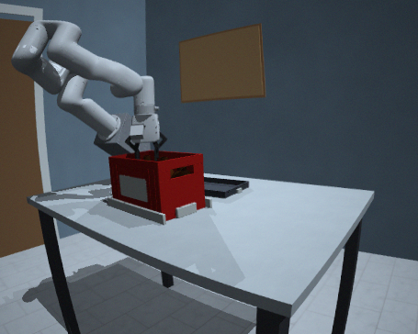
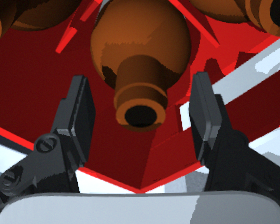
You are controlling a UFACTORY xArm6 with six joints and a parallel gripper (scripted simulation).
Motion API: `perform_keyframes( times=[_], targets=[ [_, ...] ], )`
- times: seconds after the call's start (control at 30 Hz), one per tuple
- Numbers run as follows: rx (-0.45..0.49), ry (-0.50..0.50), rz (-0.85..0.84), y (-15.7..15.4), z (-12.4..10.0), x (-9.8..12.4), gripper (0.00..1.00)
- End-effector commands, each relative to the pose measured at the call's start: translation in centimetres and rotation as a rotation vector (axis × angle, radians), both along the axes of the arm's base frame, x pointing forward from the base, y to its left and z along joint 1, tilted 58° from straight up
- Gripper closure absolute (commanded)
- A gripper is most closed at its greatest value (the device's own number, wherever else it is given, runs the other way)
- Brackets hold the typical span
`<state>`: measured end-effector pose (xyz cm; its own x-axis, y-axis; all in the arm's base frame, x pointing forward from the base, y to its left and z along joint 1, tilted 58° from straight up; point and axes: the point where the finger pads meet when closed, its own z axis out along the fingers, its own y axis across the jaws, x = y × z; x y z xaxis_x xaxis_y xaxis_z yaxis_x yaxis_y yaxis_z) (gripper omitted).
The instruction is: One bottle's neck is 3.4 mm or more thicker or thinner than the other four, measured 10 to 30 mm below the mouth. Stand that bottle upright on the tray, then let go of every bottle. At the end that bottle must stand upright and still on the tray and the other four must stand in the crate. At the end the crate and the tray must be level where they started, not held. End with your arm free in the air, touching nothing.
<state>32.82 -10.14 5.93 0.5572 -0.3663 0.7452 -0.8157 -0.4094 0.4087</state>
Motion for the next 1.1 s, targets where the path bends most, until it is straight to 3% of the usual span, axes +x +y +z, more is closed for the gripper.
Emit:
perform_keyframes(
  times=[0.0, 0.67, 0.7, 1.07],
  targets=[
    [0.001, -0.002, 0.001, -0.13, -0.10, 0.12, 0.35],
    [0.001, -0.002, 0.001, -0.18, -0.13, 0.13, 0.35],
    [0.001, -0.002, 0.001, -0.18, -0.13, 0.13, 1.00],
    [0.001, -0.002, 0.001, -0.18, -0.13, 0.13, 1.00]
  ],
)
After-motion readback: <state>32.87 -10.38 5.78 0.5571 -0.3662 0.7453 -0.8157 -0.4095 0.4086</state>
